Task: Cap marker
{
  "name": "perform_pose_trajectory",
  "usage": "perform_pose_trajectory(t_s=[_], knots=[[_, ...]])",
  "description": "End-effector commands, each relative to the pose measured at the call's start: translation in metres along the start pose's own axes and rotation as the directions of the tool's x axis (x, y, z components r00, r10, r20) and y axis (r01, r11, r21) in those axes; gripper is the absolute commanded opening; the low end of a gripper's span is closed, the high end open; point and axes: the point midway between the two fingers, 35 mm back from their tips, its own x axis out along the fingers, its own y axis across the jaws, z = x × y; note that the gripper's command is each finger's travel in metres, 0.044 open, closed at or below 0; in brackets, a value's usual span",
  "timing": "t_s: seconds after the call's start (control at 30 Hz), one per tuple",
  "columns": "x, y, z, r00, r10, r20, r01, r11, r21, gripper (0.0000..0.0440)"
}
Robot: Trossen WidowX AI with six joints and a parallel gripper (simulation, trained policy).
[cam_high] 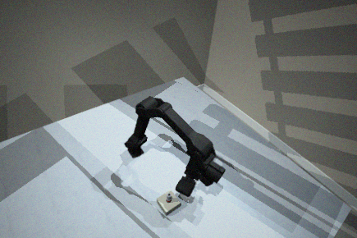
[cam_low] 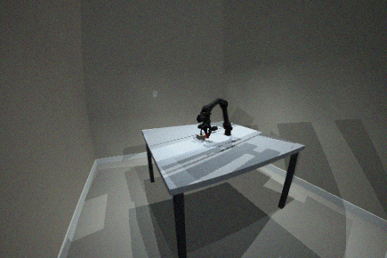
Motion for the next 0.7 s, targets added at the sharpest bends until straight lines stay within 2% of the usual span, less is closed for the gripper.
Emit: perform_pose_trajectory(t_s=[0.0,0.67], knots=[[-0.012,-0.005,0.002,1.000,-0.009,0.021,0.009,1.000,-0.002,0.0048],[-0.064,-0.062,-0.018,0.997,-0.021,0.070,0.017,0.998,0.061,0.0035]])
